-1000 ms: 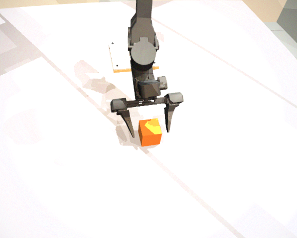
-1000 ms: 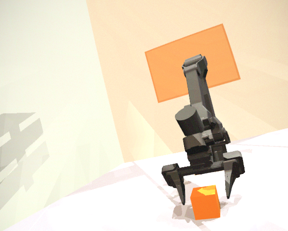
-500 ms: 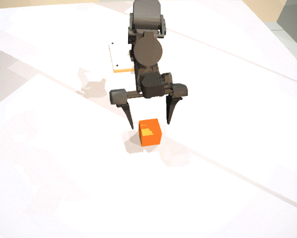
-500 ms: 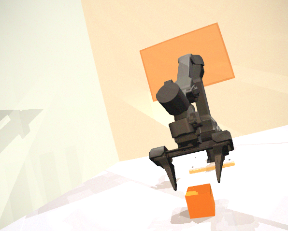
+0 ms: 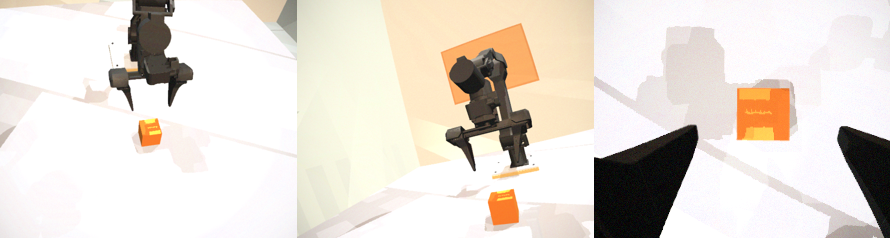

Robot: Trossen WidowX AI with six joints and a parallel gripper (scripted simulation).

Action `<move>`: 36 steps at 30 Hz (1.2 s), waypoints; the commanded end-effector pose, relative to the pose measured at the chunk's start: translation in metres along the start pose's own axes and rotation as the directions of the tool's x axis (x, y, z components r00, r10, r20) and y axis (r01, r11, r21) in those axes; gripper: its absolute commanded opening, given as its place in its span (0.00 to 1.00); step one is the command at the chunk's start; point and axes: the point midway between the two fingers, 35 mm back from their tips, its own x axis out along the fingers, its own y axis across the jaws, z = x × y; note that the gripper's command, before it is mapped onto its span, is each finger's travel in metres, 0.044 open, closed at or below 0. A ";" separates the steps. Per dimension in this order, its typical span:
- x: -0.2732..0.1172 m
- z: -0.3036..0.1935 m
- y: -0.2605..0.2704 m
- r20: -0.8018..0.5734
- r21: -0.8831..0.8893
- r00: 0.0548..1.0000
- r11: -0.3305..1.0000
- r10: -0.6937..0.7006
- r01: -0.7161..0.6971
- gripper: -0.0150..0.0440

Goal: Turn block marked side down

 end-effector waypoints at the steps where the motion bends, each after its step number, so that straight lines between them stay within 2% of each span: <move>1: 0.002 0.010 0.000 -0.120 0.000 0.993 1.000 -0.001 0.001 1.00; 10: -0.001 0.030 0.000 -0.397 -0.005 0.918 1.000 -0.006 0.004 1.00; 16: 0.002 0.032 0.000 -0.402 -0.005 0.915 1.000 -0.006 0.005 1.00; 20: 0.030 0.019 -0.001 -0.402 -0.005 0.915 1.000 -0.006 0.005 1.00; 36: 0.048 0.010 0.000 -0.403 -0.004 0.915 1.000 -0.006 0.005 1.00</move>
